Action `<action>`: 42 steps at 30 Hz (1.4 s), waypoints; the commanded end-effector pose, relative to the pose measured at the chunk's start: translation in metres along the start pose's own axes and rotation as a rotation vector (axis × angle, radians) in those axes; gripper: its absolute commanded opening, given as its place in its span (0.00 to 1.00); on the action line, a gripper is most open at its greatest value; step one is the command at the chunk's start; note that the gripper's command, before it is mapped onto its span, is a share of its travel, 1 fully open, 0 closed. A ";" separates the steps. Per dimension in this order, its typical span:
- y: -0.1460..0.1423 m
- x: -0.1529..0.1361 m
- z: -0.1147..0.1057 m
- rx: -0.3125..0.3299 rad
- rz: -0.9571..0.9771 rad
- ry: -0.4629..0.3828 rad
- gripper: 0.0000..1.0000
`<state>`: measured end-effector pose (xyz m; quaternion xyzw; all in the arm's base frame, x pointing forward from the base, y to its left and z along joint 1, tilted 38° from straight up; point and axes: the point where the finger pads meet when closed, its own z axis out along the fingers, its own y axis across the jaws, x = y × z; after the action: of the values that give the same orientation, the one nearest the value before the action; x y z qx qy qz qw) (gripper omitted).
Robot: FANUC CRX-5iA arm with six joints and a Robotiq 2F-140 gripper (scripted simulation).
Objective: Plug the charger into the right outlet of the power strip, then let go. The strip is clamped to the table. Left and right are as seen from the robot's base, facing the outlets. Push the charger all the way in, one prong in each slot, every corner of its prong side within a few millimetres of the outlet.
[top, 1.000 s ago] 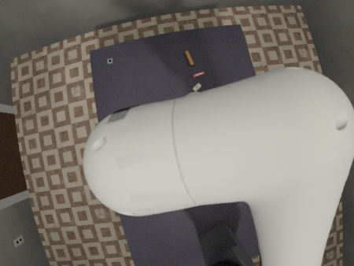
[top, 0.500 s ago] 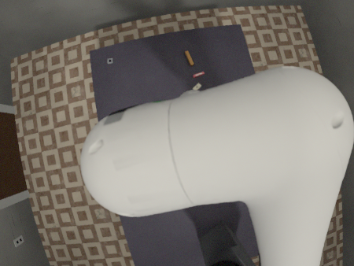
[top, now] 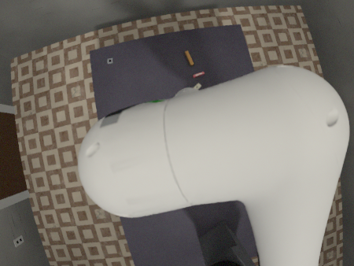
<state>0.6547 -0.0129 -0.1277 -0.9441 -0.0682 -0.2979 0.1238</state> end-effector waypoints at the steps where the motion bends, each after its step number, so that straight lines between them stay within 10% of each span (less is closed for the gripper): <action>1: 0.000 0.003 -0.001 -0.001 0.000 0.001 0.10; 42: 0.000 0.010 -0.001 -0.001 0.000 0.001 0.10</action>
<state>0.6621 -0.0124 -0.1225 -0.9441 -0.0682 -0.2978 0.1238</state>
